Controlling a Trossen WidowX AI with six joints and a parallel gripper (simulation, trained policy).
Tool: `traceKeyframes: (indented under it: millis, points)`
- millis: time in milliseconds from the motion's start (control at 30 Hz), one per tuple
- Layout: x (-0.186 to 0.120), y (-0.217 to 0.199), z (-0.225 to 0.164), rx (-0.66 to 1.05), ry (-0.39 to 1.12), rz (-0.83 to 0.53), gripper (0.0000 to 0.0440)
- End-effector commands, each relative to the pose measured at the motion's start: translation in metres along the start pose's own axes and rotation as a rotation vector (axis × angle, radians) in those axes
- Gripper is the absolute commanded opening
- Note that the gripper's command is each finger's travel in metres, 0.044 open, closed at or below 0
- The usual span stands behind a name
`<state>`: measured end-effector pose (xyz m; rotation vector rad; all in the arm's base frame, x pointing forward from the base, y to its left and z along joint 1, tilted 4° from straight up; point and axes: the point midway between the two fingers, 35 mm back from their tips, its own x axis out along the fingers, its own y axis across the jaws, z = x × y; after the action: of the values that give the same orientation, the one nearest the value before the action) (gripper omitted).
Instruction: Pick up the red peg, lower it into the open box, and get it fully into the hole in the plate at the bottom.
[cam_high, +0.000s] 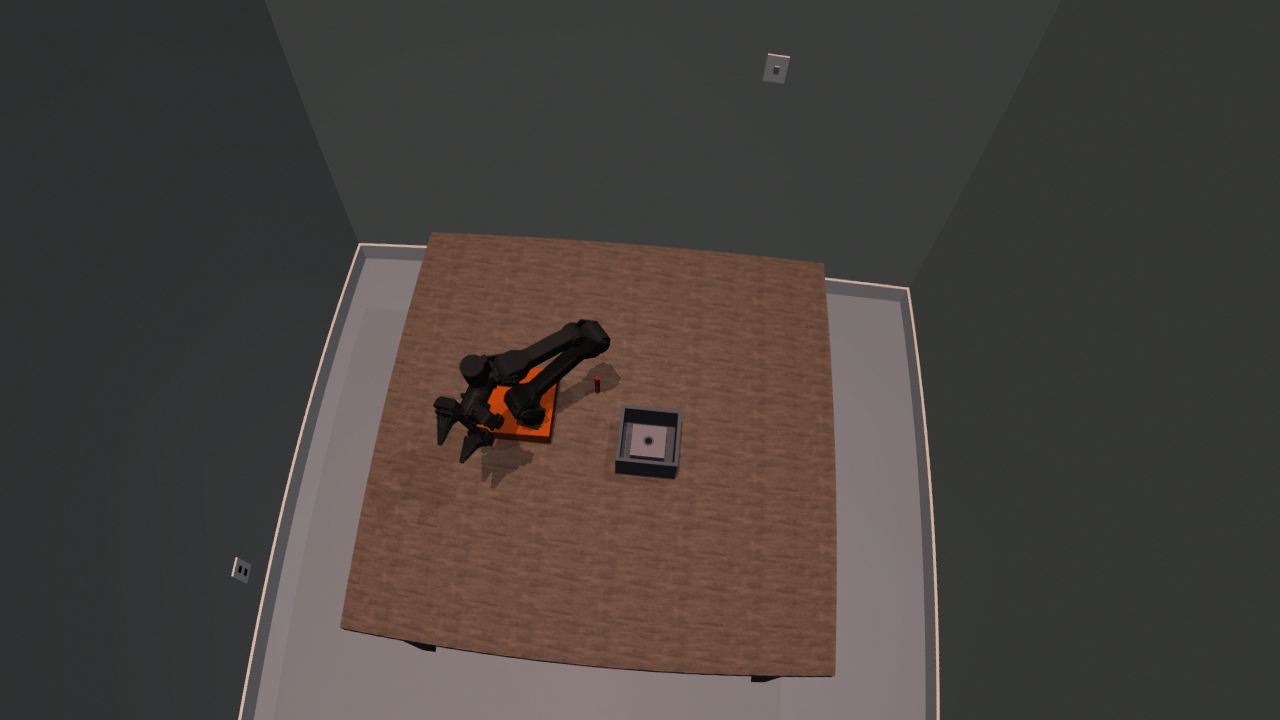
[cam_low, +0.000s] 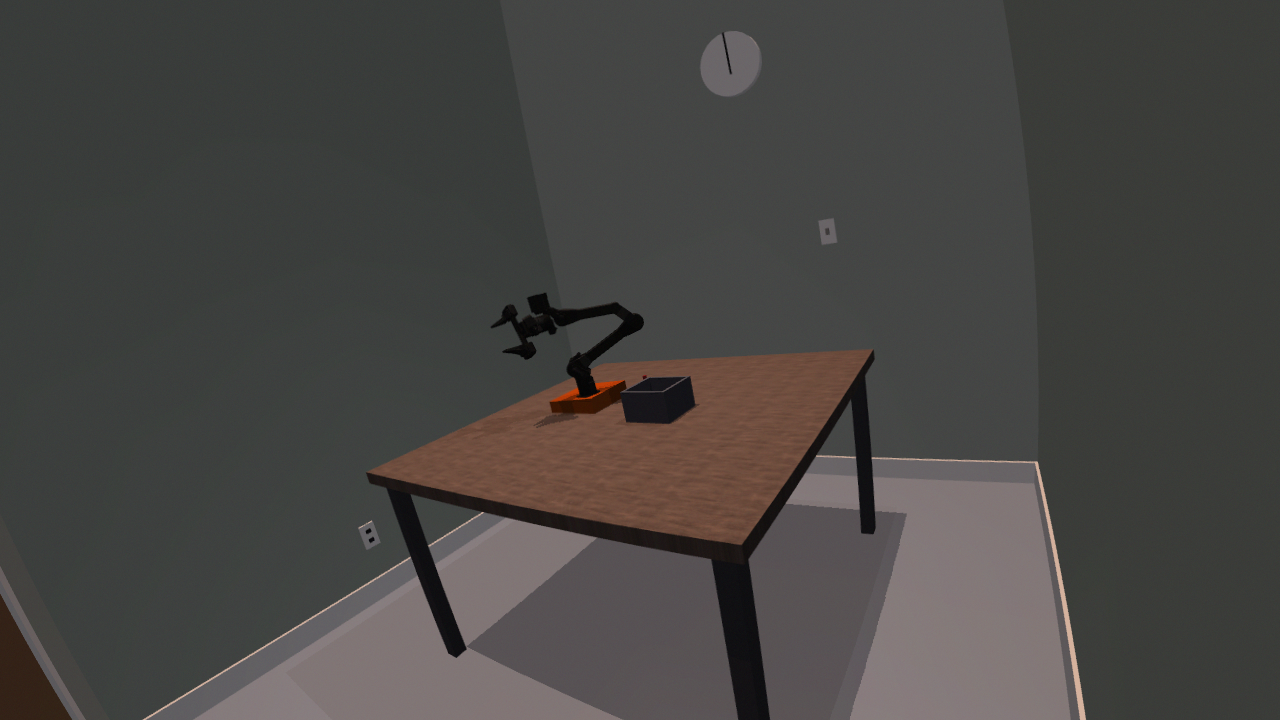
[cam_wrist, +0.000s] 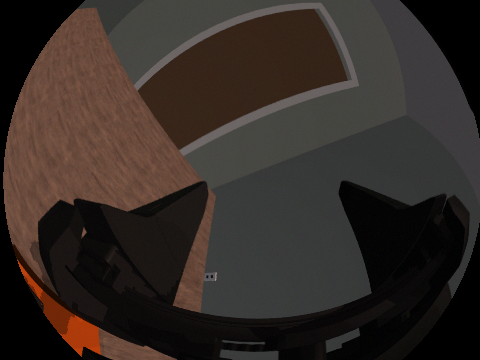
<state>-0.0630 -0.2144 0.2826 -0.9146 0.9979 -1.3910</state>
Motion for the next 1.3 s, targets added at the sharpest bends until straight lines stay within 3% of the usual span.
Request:
traceKeyframes:
  millis: [0,667,1267]
  points:
    - [0.004,0.006,0.007,0.083,-0.016,0.038,0.0440]
    - [0.005,0.068,0.079,0.612,-0.086,0.453,0.0440]
    - [-0.051,0.129,0.148,0.902,0.069,0.946,0.0440]
